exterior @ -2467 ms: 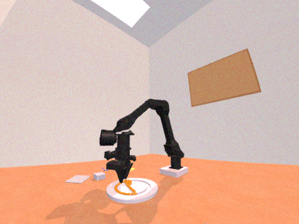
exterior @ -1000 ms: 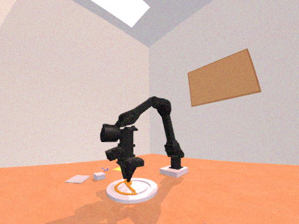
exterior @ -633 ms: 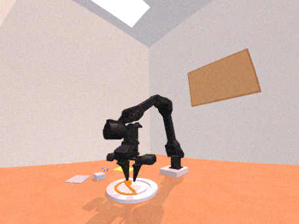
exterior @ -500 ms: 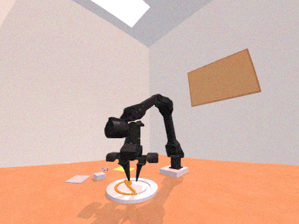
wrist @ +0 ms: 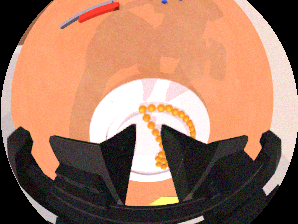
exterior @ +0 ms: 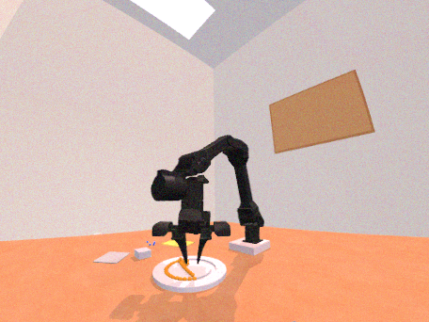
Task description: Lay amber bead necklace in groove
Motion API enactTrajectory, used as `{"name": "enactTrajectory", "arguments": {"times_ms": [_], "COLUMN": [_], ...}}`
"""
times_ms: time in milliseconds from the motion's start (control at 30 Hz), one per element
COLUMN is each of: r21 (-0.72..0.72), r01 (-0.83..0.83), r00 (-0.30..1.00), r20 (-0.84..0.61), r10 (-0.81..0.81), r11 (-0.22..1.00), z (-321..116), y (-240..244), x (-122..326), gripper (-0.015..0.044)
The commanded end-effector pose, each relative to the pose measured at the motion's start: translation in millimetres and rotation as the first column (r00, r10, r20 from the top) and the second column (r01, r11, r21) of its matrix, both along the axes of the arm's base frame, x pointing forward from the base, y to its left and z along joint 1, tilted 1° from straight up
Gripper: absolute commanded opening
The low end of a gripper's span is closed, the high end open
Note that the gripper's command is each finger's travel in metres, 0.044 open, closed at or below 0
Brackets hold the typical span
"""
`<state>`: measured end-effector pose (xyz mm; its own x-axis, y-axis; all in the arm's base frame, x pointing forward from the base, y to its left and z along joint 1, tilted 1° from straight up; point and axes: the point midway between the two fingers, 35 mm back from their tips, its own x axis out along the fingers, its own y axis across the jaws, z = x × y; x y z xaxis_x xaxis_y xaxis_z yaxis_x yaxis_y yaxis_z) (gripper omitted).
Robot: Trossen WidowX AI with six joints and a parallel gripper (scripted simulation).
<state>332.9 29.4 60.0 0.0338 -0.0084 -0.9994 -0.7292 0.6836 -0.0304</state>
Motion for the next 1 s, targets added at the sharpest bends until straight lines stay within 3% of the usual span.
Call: {"name": "enactTrajectory", "arguments": {"times_ms": [0,833,967], "r21": [0.000,0.000,-0.001], "r01": [0.000,-0.009,-0.002], "r00": [1.000,1.000,1.000], "r20": [0.002,-0.002,-0.005], "r10": [0.000,0.009,0.002], "r11": [1.000,1.000,1.000], "z": [1.5,-31.3,-28.7], "y": [0.0,0.2,0.0], "x": [0.2,0.2,-0.2], "gripper": [0.0120,0.0120,0.0015]}}
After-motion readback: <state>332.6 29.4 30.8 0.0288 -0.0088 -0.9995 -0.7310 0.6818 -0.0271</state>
